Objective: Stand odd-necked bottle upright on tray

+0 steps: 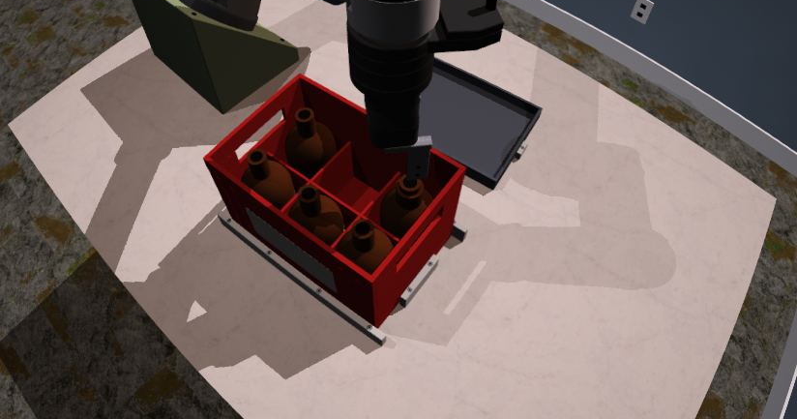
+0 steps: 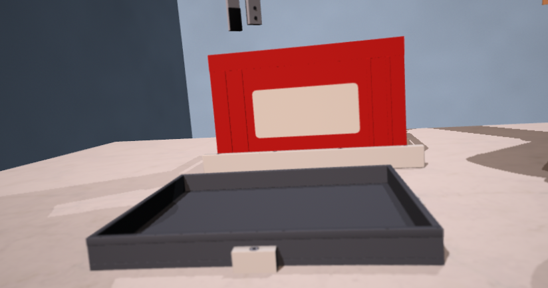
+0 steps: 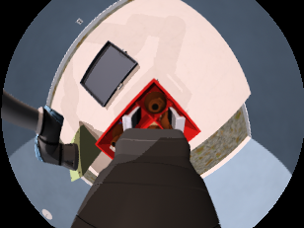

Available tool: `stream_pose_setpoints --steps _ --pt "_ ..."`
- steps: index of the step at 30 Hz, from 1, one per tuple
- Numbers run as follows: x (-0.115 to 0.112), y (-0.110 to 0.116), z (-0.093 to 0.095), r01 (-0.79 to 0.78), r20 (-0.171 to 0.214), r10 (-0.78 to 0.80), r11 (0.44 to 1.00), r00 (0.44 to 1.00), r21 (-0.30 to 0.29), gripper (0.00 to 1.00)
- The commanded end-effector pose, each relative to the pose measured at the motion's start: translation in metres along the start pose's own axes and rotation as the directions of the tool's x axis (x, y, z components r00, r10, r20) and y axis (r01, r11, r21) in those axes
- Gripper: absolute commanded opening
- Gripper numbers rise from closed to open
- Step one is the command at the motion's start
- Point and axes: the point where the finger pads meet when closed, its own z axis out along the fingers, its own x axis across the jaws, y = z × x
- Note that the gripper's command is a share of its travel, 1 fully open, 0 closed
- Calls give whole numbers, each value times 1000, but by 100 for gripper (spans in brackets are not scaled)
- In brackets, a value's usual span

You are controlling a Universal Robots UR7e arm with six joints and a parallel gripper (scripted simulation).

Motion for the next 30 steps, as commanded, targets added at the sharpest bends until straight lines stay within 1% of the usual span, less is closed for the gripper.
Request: stream_pose_setpoints --steps 1,17,30 --pt "0 0 3 0 -1 0 1000 1000 0 100" --pt "0 0 23 0 -2 0 1000 1000 0 100" --pt "0 0 32 0 -2 0 1000 1000 0 100"
